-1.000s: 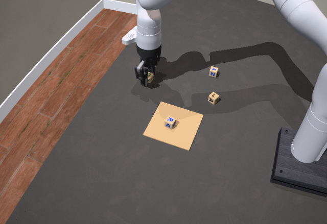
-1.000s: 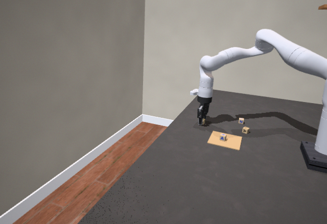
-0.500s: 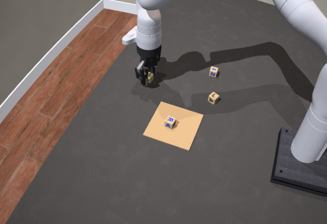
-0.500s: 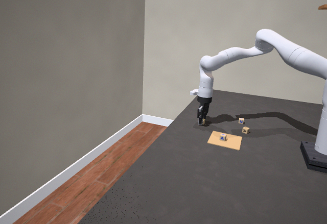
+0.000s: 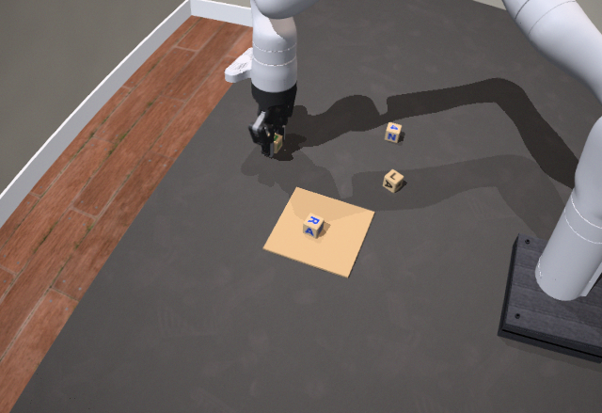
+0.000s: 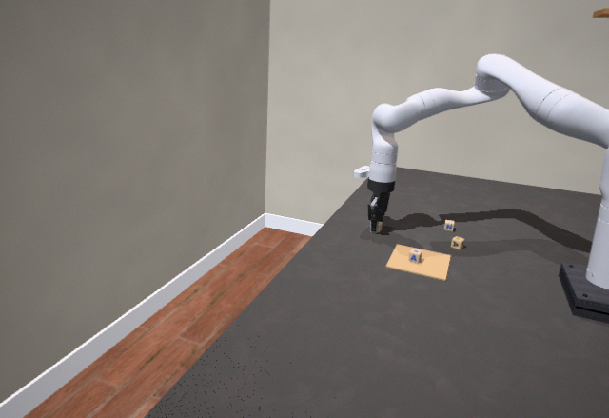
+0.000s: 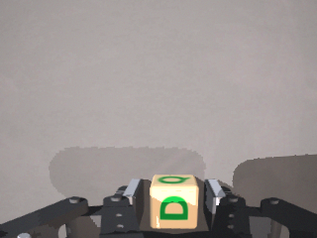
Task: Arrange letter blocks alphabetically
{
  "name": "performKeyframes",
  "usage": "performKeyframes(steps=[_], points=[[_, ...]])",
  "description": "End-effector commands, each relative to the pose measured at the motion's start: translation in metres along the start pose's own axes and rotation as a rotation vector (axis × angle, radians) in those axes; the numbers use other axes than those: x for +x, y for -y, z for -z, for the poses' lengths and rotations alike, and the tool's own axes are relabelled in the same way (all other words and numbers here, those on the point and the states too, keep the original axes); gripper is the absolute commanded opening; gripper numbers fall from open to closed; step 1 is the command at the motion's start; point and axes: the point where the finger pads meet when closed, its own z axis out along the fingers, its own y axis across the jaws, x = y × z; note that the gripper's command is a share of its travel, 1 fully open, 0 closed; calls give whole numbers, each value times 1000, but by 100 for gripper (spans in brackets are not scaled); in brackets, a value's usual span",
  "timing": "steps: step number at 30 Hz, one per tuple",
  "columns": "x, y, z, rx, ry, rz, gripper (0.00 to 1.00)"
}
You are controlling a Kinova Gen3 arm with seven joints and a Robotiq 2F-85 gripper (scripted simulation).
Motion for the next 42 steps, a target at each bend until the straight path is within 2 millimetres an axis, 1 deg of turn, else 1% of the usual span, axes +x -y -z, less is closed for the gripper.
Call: performKeyframes(steps=[1,2,36,39,42], points=[[1,0,1,-1,-2,0,41],[1,0,1,-1,-2,0,21],[1,0,1,-1,-2,0,21],[1,0,5,-1,-2,0,21],[1,0,17,-1,-2,0,21]])
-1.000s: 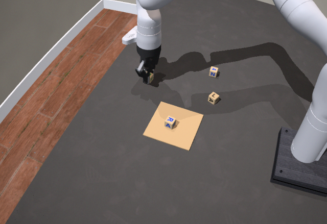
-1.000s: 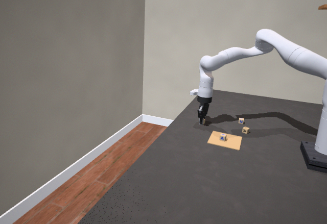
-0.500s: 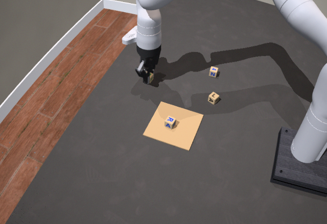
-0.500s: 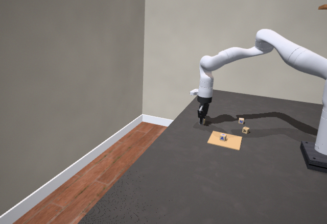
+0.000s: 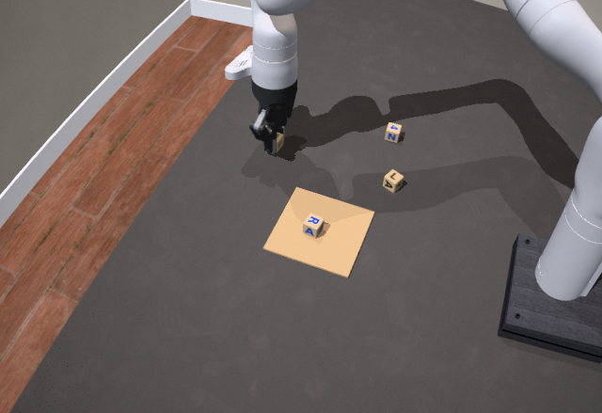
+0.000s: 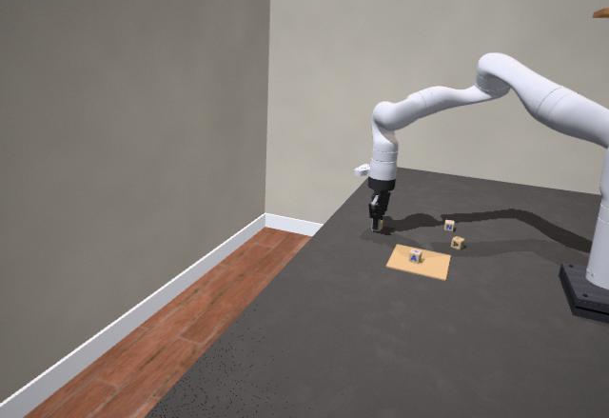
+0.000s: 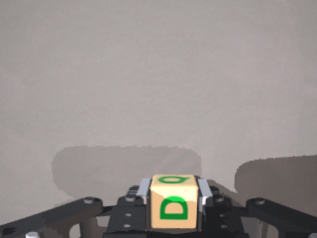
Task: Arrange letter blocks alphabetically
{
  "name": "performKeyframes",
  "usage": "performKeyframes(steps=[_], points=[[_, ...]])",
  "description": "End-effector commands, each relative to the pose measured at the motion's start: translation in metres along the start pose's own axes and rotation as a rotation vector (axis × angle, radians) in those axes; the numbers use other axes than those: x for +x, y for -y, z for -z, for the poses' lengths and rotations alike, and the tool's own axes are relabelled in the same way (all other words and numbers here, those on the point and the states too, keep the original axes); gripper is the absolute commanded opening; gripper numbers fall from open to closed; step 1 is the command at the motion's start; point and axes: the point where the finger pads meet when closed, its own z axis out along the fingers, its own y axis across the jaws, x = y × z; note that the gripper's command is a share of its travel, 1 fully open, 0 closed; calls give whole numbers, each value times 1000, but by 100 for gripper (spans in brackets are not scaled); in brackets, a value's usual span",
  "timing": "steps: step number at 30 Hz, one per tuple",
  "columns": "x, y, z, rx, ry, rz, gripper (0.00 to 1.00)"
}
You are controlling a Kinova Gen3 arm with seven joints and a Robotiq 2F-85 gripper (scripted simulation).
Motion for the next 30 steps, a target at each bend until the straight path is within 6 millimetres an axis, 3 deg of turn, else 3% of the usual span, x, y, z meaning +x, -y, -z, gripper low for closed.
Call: performKeyframes(steps=[1,15,30], points=[[3,-1,16,-4,-10,-1,21],[2,-1,91,-4,-10,-1,21],[2,-1,95,-4,-10,-1,21]])
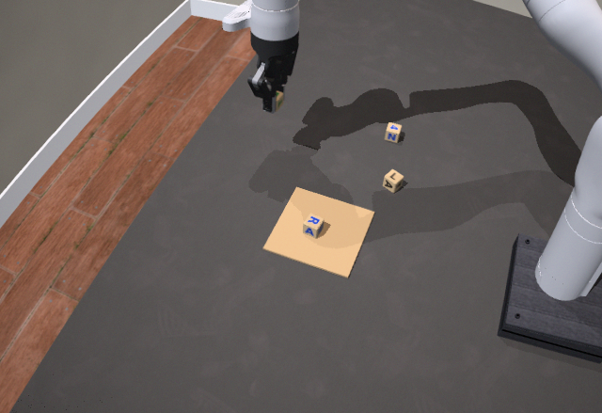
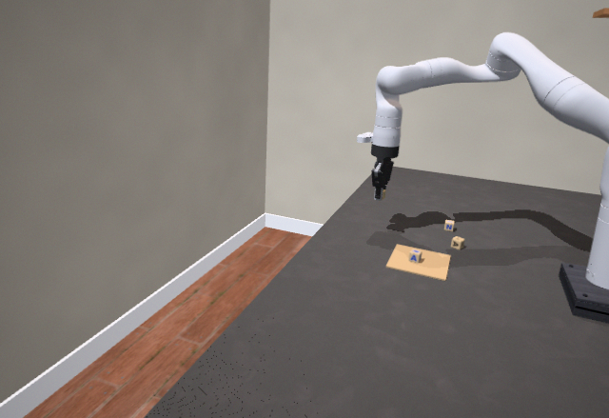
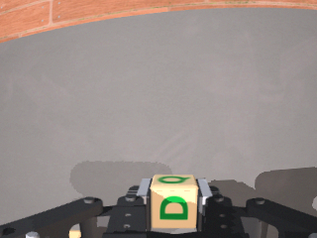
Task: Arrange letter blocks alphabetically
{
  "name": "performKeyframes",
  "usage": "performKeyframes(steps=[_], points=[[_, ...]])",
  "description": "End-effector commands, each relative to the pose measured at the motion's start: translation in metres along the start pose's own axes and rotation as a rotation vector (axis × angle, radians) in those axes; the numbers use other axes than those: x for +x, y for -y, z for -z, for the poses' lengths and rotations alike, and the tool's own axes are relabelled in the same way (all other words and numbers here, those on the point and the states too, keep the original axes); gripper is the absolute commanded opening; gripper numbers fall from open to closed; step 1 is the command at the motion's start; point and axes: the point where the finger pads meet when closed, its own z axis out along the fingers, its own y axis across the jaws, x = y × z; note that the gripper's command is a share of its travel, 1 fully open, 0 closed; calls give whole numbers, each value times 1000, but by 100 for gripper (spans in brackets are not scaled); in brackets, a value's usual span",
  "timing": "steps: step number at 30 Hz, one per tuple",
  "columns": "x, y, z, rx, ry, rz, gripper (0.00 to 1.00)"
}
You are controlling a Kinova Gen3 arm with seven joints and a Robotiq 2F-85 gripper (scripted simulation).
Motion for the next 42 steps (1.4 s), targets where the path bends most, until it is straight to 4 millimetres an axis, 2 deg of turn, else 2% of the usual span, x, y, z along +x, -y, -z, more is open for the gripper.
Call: performKeyframes(steps=[1,13,27,42], points=[[0,0,1,-1,-2,-1,21],[-1,6,2,-1,-5,-29,21],[-9,29,5,0,-13,-151,21],[-36,79,9,7,-25,-449,21]])
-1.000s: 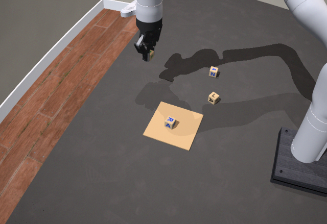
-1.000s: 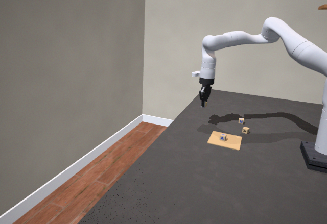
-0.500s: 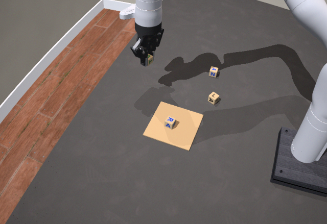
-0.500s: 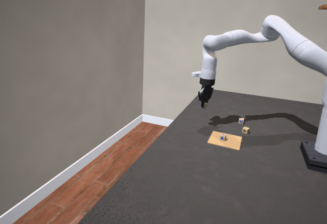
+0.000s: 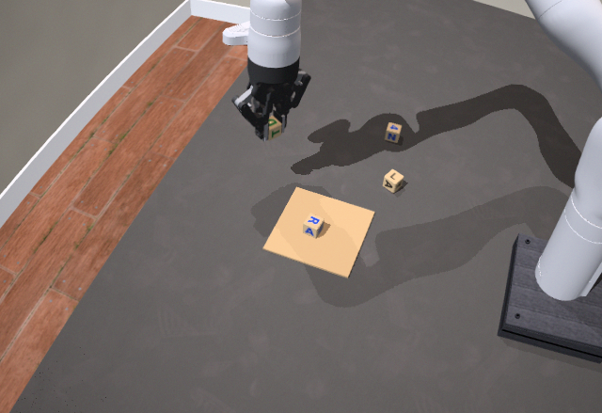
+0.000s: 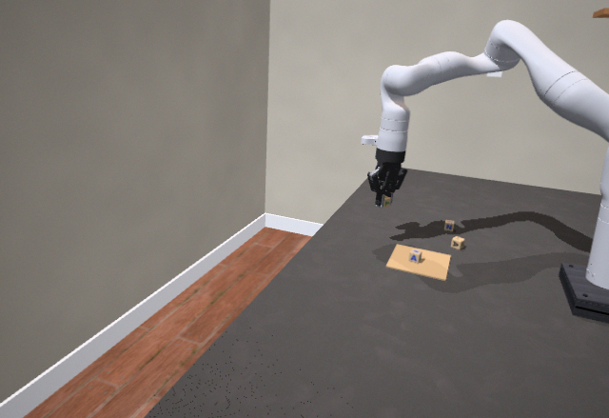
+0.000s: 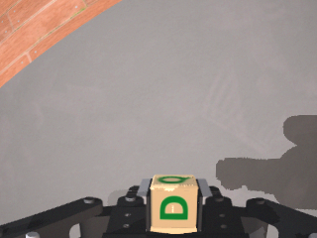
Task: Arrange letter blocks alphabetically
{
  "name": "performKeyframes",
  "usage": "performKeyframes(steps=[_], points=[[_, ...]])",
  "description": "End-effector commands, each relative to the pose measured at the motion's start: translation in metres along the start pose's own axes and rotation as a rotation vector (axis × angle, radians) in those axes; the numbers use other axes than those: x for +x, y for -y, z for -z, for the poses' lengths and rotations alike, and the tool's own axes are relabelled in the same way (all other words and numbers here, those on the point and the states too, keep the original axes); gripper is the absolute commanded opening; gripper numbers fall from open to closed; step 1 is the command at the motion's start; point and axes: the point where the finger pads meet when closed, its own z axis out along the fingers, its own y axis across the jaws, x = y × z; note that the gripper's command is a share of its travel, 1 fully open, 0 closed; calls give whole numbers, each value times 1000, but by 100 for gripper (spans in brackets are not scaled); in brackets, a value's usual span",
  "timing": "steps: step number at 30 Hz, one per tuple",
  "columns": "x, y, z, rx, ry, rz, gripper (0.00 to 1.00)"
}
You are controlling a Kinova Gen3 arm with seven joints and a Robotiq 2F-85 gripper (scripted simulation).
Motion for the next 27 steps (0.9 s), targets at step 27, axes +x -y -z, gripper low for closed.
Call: performKeyframes(steps=[27], points=[[-103,37,5,-3,-2,-601,21]])
